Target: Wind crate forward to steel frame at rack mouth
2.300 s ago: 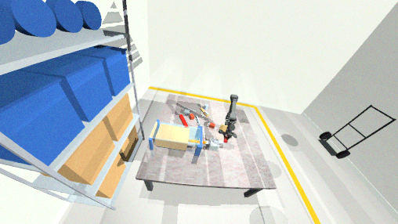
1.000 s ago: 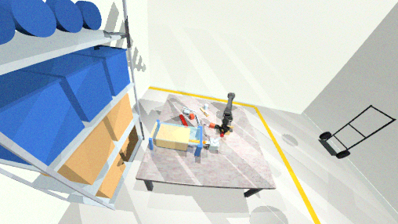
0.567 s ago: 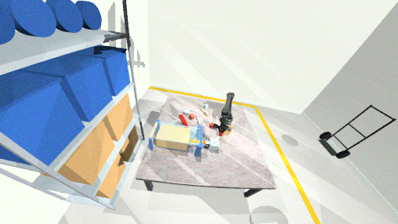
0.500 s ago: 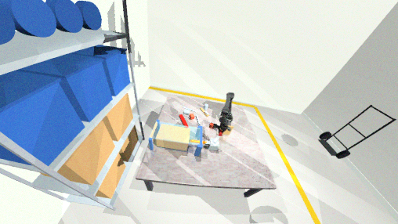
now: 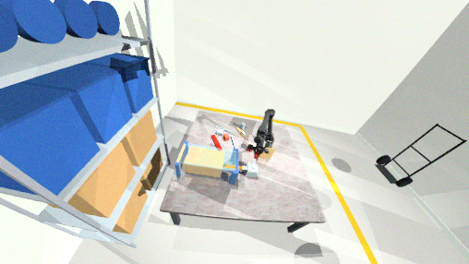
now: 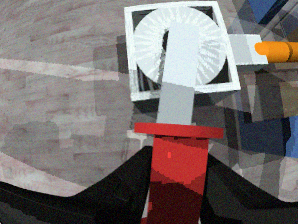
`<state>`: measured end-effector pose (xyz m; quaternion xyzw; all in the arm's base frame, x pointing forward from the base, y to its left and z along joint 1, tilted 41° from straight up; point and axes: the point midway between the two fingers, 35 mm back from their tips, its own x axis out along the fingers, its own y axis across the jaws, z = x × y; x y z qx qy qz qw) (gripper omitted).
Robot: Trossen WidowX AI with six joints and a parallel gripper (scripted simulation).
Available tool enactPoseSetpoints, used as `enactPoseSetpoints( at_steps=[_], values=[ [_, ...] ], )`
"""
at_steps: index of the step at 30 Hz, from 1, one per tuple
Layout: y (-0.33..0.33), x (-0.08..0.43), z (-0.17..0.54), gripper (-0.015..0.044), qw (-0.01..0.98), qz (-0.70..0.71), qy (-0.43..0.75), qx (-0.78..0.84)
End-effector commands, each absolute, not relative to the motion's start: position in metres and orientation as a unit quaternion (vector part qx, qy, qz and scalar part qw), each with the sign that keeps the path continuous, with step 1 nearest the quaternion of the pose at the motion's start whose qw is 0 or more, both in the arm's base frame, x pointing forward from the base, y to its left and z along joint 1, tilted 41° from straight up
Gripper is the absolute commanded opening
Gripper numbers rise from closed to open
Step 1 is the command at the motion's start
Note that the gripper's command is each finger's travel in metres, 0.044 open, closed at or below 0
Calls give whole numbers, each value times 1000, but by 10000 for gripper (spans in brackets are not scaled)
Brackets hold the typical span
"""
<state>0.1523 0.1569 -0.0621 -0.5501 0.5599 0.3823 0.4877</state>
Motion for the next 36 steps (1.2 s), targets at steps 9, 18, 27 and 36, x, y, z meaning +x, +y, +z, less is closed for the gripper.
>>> enactPoseSetpoints(
  at_steps=[9,18,27,36],
  values=[
    [156,182,-63,0,495,369,553,-559],
    [158,197,-64,0,495,369,553,-559],
    [162,212,-66,0,496,369,553,-559],
    [168,225,-70,0,496,369,552,-559]
  ],
)
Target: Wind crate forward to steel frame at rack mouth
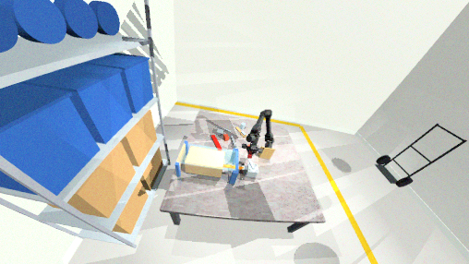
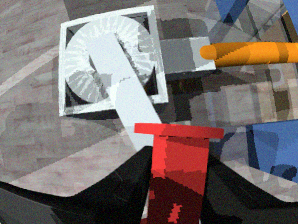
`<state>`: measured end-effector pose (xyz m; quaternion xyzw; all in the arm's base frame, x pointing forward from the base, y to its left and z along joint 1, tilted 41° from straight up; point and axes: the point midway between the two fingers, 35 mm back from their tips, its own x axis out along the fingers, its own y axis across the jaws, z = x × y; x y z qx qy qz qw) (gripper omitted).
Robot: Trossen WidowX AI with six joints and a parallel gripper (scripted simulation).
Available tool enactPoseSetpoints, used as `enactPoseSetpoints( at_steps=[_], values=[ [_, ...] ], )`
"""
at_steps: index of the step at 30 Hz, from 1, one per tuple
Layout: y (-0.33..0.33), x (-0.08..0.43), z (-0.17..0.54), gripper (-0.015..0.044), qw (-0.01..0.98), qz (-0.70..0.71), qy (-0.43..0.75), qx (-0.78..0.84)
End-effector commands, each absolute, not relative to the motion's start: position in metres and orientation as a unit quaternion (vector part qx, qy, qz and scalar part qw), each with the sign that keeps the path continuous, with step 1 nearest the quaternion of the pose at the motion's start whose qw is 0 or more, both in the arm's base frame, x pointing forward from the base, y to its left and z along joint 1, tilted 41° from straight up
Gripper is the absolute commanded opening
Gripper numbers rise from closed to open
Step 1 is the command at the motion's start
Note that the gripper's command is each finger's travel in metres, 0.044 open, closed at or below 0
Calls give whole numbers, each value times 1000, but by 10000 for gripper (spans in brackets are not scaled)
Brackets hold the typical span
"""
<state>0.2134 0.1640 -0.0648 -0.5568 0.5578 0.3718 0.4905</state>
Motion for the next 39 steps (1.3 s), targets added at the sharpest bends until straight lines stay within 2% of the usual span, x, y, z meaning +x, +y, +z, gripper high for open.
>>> enactPoseSetpoints(
  at_steps=[1,39],
  values=[
    [169,226,-70,0,496,369,552,-559],
    [207,266,-98,0,498,369,551,-559]
  ],
)
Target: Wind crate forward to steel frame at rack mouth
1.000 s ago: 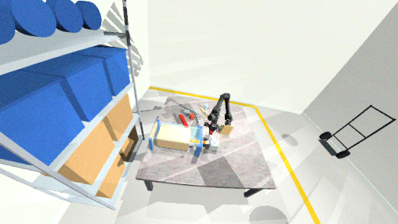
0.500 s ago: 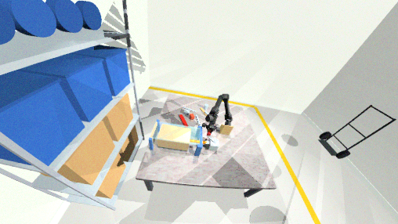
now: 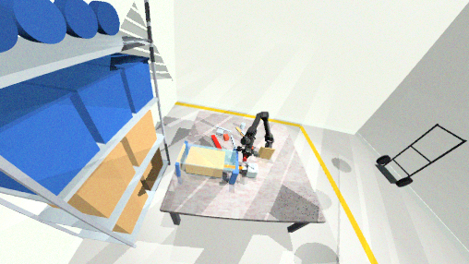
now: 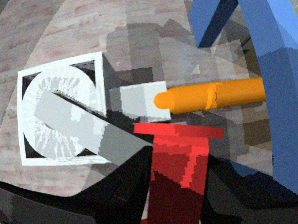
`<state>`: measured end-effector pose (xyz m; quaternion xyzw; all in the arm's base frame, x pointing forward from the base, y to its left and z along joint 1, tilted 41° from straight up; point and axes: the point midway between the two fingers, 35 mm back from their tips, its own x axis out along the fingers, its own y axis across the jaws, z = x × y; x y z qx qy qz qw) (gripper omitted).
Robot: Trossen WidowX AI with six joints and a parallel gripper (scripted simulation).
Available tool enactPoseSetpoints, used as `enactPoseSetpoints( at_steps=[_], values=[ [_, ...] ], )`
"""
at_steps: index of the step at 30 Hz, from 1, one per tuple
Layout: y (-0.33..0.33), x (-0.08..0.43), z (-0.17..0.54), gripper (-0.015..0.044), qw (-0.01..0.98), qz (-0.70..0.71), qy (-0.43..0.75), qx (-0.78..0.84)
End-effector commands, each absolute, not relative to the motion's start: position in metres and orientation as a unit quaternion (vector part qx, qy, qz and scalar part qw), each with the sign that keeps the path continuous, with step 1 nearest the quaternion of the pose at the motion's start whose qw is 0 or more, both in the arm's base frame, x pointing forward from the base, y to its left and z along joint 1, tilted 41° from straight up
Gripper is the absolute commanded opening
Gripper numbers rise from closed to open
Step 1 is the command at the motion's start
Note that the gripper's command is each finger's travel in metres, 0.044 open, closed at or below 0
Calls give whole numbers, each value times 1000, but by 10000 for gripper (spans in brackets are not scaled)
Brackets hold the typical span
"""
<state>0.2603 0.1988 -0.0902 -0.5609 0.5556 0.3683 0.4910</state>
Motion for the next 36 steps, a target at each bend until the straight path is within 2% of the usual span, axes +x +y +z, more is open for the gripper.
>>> enactPoseSetpoints(
  at_steps=[1,36],
  values=[
    [208,267,-99,0,498,369,551,-559],
    [254,271,-134,0,500,370,550,-558]
  ],
)
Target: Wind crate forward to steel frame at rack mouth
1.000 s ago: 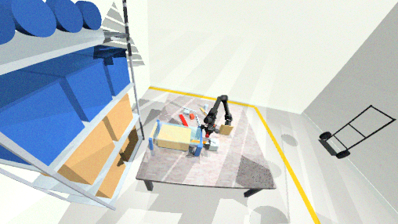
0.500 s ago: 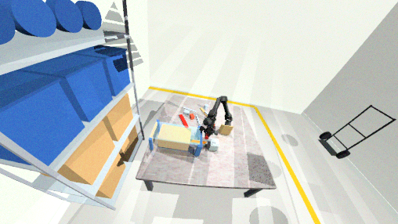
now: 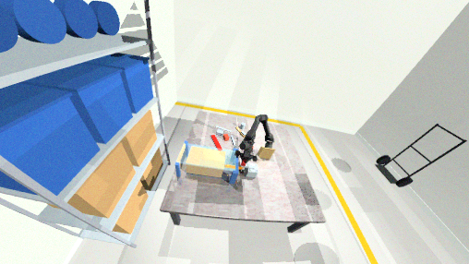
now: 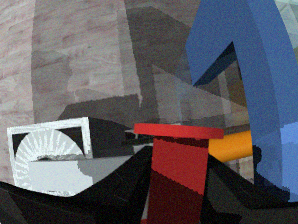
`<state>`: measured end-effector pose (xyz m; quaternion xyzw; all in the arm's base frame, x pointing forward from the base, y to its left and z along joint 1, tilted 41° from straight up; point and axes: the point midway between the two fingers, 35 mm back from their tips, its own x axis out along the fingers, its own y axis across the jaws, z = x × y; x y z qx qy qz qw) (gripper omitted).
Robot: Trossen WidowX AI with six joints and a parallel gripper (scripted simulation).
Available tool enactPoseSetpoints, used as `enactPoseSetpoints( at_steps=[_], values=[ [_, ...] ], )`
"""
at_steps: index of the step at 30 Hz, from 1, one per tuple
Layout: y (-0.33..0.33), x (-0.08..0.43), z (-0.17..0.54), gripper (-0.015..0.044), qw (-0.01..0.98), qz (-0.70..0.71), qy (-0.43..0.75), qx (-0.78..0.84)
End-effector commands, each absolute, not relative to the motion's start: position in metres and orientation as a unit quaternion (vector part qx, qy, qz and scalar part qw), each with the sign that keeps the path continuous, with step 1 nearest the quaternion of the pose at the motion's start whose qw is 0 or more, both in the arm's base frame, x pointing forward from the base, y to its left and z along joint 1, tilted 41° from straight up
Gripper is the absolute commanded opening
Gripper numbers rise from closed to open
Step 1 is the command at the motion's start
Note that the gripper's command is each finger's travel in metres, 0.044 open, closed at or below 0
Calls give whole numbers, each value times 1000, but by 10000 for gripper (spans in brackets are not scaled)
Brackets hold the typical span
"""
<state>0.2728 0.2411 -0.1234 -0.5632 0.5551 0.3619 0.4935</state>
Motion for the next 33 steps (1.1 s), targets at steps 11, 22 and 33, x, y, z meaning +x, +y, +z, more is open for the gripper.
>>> enactPoseSetpoints(
  at_steps=[11,22,33],
  values=[
    [267,265,-145,0,500,370,549,-558],
    [280,256,-155,0,500,371,549,-557],
    [291,245,-164,0,501,371,549,-557]
  ],
)
